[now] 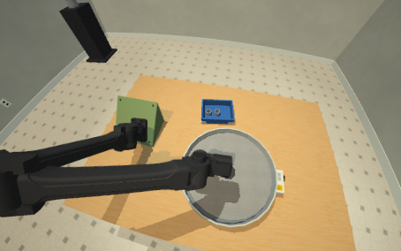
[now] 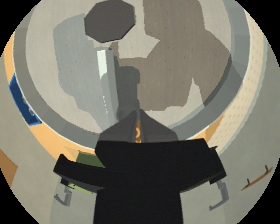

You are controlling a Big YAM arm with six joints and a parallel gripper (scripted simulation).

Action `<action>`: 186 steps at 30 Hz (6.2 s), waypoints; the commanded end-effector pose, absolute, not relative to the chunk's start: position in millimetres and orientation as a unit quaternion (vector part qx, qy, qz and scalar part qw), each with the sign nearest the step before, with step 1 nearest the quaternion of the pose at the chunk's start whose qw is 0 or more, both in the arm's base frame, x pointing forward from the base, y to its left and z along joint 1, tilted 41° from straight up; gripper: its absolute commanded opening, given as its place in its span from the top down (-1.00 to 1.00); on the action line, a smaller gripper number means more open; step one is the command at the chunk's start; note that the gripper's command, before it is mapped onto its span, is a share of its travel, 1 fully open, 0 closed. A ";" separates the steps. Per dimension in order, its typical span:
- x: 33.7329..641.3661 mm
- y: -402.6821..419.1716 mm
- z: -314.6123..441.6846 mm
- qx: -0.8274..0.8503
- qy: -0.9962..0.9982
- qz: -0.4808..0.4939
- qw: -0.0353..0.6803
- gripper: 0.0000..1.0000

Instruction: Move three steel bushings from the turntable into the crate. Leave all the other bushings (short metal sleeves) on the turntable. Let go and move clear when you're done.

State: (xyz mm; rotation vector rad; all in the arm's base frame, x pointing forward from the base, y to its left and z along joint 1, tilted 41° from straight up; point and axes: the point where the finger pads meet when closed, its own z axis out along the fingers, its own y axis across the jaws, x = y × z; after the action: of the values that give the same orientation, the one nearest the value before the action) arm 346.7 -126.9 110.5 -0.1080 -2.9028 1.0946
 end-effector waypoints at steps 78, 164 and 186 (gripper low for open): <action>367.1 -61.5 151.1 -0.033 -0.937 0.347 0.004 1.00; 457.2 201.0 -77.6 -0.041 -0.939 0.342 0.006 1.00; 457.4 170.8 -121.3 -0.026 -0.942 0.335 -0.008 1.00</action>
State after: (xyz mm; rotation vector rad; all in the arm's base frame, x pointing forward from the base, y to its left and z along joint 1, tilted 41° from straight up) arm 436.1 142.2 -137.3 -0.1267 -2.8753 1.1038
